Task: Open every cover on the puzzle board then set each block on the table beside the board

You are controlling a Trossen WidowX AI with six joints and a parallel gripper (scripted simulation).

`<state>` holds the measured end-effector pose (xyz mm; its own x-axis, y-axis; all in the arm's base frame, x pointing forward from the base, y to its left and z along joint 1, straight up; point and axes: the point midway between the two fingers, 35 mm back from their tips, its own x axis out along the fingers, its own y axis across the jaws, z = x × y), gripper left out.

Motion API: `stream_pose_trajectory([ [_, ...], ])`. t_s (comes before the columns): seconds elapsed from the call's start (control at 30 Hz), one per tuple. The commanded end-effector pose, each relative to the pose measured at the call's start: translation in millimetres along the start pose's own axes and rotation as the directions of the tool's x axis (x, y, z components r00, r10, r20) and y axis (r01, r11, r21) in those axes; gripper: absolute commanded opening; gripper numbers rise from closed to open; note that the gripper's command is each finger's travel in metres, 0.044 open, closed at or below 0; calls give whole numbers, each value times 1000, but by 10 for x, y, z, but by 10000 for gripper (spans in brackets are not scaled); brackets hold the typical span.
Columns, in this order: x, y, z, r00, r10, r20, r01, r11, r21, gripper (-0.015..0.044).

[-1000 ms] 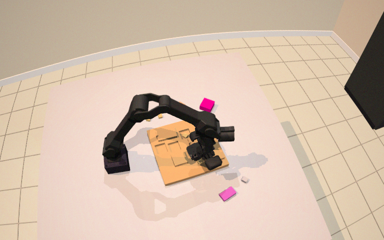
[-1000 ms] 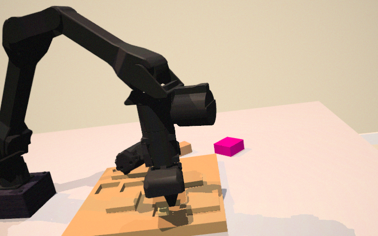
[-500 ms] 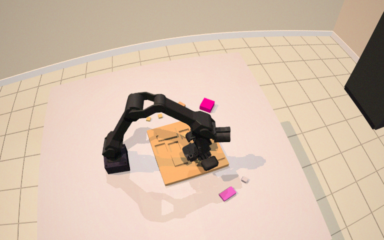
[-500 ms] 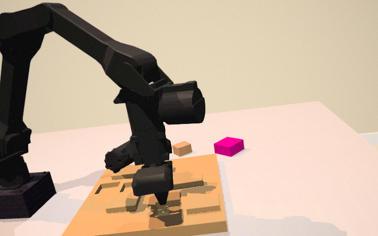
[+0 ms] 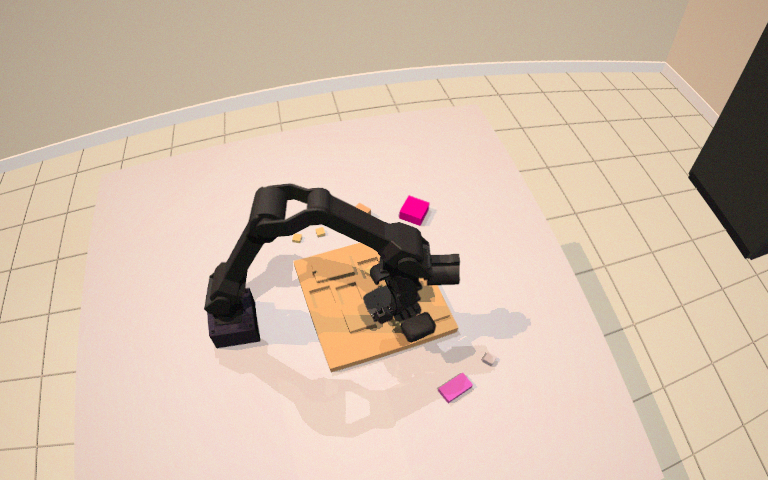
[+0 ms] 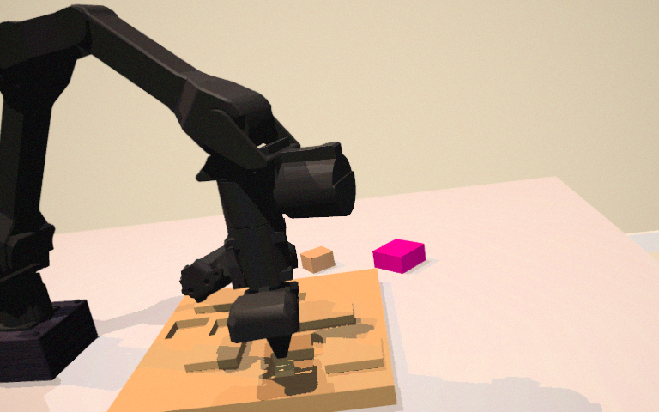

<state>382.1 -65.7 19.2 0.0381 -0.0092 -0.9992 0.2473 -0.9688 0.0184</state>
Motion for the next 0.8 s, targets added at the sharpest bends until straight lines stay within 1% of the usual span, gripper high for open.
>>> stream_pose_trajectory([
  [0.0,2,-7,-1,1000,-4,-2,4,1000,-5,0],
  [0.3,2,-7,-1,1000,-4,-2,4,1000,-5,0],
  [0.37,-38,0,-1,1000,-1,0,1,1000,-1,53],
  [0.47,-215,0,-8,1000,-2,-1,2,1000,-2,131],
  [0.5,-279,-1,-9,1000,-3,-1,3,1000,-3,144],
  [0.63,-488,-8,-2,1000,-4,-3,4,1000,-5,144],
  [0.77,-494,-10,-5,1000,-4,-3,4,1000,-5,144],
])
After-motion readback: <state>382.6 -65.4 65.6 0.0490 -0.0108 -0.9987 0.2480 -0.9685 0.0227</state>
